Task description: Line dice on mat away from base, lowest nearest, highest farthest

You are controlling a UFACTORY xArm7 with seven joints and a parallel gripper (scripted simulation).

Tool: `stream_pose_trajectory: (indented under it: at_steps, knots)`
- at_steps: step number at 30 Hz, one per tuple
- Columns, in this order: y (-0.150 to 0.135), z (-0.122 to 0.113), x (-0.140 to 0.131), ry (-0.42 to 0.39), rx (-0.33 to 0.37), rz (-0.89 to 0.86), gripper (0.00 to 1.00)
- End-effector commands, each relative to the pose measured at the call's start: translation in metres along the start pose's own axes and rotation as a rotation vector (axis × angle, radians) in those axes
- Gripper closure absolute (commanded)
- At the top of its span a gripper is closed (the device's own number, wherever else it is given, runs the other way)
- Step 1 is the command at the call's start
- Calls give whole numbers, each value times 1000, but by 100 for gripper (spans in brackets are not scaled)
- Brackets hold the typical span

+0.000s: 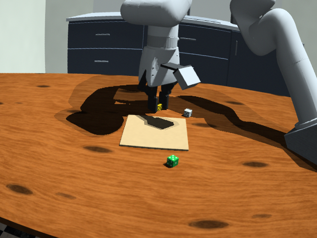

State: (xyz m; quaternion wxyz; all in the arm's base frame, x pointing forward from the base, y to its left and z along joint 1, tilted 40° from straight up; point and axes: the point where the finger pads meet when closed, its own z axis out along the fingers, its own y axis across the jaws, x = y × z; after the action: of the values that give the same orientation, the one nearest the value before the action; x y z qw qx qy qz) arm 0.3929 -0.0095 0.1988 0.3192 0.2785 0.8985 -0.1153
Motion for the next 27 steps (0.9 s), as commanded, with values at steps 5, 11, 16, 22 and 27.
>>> stream_pose_trajectory:
  at_steps: [5,11,16,22,27]
  knots:
    - [1,-1,0,-1,-2,0,69]
    - [1,-1,0,-1,-2,0,69]
    - [1,-1,0,-1,-2,0,69]
    - [1,-1,0,-1,-2,0,69]
    - [1,-1,0,-1,-2,0,89]
